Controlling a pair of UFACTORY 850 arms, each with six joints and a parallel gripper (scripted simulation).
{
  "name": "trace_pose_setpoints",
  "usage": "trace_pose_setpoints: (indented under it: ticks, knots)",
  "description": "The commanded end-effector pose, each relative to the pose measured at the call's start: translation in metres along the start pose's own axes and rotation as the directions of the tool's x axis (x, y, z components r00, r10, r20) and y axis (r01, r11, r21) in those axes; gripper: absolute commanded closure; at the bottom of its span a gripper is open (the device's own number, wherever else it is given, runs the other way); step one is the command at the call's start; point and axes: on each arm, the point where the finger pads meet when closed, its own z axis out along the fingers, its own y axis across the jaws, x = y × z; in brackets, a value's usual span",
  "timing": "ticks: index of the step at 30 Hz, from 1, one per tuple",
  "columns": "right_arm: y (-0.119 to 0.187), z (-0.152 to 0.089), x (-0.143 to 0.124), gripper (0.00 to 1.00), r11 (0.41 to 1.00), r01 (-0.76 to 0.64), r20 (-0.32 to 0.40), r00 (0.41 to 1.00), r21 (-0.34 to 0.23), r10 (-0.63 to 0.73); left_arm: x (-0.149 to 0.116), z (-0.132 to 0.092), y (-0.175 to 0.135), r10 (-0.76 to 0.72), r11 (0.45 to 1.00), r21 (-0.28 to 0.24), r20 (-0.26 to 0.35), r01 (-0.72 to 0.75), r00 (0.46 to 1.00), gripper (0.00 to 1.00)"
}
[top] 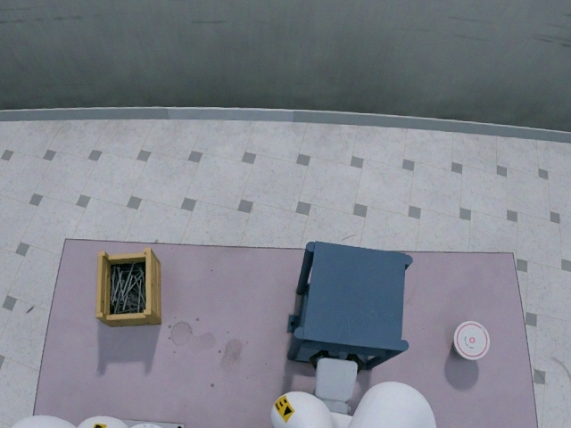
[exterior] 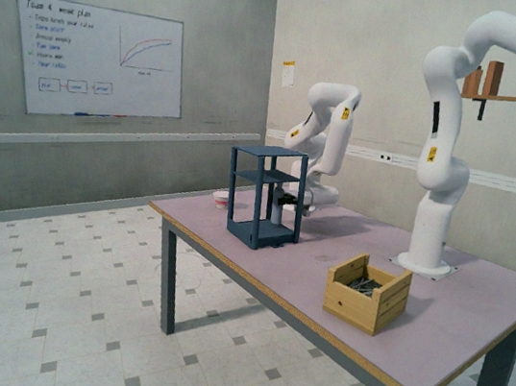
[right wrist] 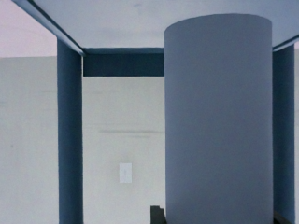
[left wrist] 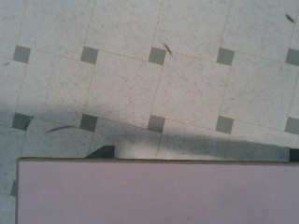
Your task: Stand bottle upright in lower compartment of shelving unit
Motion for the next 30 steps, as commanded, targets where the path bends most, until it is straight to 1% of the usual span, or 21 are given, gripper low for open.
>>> trace_pose_setpoints:
  ticks: [1,14,19,26,30]
  knots:
    - [0.000,0.000,0.000,1.00,1.000,-0.001,0.001,1.000,0.000,0.001,0.000,-0.001,0.000,0.000,1.000,0.000,-0.002,0.000,1.000,0.00]
    - [0.000,0.000,0.000,1.00,1.000,-0.001,0.001,1.000,0.000,0.001,0.000,-0.001,0.000,0.000,1.000,0.000,-0.002,0.000,1.000,0.00]
    - [0.000,0.000,0.005,1.00,1.000,-0.001,0.001,1.000,0.000,0.001,0.000,-0.001,0.000,0.000,1.000,0.000,-0.002,0.000,1.000,0.00]
    - [0.000,0.000,0.021,1.00,1.000,-0.001,0.001,1.000,0.000,0.001,0.000,-0.001,0.000,0.000,1.000,0.000,-0.002,0.000,1.000,0.00]
    - [0.000,0.000,0.024,1.00,1.000,-0.001,0.001,1.000,0.000,0.001,0.000,-0.001,0.000,0.000,1.000,0.000,-0.002,0.000,1.000,0.00]
